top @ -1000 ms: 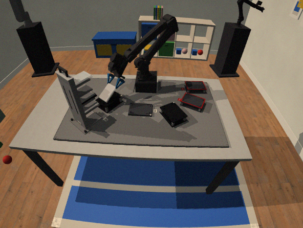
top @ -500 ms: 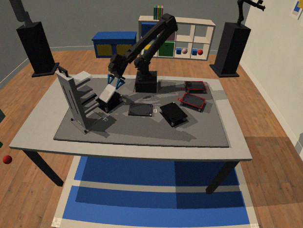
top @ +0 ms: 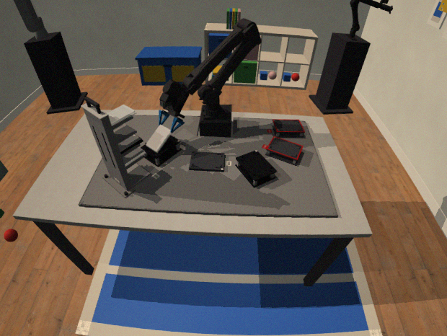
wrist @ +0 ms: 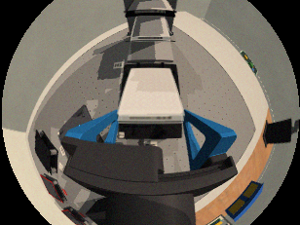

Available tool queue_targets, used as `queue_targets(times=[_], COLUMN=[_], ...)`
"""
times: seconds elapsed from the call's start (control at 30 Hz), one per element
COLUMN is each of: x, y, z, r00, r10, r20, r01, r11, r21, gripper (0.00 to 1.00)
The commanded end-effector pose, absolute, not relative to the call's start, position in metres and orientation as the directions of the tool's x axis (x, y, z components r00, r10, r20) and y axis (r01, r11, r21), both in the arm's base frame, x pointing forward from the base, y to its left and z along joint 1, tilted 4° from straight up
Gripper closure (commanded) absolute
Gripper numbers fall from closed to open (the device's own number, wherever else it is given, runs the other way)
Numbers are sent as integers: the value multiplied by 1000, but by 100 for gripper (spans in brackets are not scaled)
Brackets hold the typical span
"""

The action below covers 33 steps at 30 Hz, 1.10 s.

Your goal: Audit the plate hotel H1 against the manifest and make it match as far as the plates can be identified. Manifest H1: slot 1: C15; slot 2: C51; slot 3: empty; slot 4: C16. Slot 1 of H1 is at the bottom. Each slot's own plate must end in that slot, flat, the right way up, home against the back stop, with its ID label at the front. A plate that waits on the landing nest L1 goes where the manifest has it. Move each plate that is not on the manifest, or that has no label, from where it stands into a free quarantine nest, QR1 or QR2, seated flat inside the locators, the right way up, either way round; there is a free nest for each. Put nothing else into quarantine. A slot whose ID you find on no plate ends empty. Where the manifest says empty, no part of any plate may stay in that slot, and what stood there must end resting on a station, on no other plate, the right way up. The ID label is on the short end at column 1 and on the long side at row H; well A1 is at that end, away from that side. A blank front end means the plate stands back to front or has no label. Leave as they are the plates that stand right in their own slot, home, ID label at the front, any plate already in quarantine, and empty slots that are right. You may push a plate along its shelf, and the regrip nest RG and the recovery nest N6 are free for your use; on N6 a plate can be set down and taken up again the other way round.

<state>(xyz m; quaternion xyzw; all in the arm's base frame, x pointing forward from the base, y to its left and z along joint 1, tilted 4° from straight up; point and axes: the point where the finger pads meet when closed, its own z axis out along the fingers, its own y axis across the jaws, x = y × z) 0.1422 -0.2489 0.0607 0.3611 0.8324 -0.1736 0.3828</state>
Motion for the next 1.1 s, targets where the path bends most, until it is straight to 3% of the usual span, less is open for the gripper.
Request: queue_targets(times=[0.0, 1.07], x=[147, 148], y=[-255, -255], z=[66, 51], r00=[-437, -437], r10=[454, 454], r20=[-776, -776], r01=[732, 732], r11=[681, 681], r21=[-15, -14], gripper=[14, 14])
